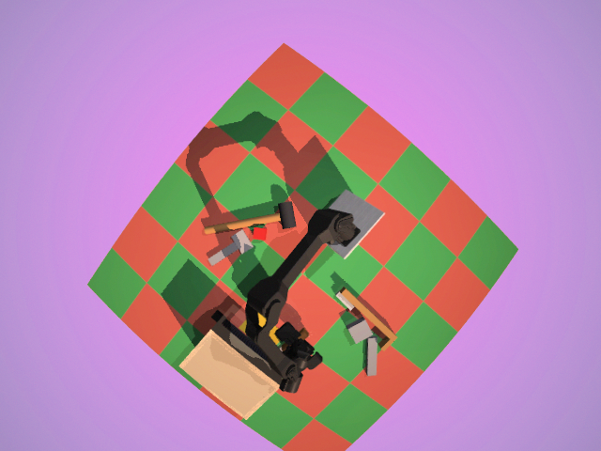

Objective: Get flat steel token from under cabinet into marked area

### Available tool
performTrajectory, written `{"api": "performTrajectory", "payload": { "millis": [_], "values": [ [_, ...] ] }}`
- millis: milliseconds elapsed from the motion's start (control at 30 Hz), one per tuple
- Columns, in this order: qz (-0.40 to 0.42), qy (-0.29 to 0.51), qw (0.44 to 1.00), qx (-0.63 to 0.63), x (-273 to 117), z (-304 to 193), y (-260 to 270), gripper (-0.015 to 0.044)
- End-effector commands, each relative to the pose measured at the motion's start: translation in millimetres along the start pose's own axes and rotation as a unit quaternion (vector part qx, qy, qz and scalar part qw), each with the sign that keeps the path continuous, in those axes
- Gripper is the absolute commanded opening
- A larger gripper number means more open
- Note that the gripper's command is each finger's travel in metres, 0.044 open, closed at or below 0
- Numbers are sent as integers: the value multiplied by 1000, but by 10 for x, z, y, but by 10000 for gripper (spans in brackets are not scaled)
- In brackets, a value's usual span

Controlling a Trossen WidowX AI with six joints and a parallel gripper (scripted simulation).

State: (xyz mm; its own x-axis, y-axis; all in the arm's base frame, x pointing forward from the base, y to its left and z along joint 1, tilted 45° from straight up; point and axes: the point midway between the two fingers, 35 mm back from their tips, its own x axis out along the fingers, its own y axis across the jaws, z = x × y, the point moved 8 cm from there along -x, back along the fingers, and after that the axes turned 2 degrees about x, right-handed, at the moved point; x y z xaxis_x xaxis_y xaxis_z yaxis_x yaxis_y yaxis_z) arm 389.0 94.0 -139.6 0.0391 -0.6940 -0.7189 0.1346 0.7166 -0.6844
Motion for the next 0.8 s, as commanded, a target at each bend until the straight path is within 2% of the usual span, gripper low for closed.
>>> {"api": "performTrajectory", "payload": {
  "millis": [0, 767],
  "values": [
    [-1, -7, 1000, 5, -1, 53, -8, 0],
    [-2, -7, 1000, 5, 7, 53, -205, 0]
  ]
}}
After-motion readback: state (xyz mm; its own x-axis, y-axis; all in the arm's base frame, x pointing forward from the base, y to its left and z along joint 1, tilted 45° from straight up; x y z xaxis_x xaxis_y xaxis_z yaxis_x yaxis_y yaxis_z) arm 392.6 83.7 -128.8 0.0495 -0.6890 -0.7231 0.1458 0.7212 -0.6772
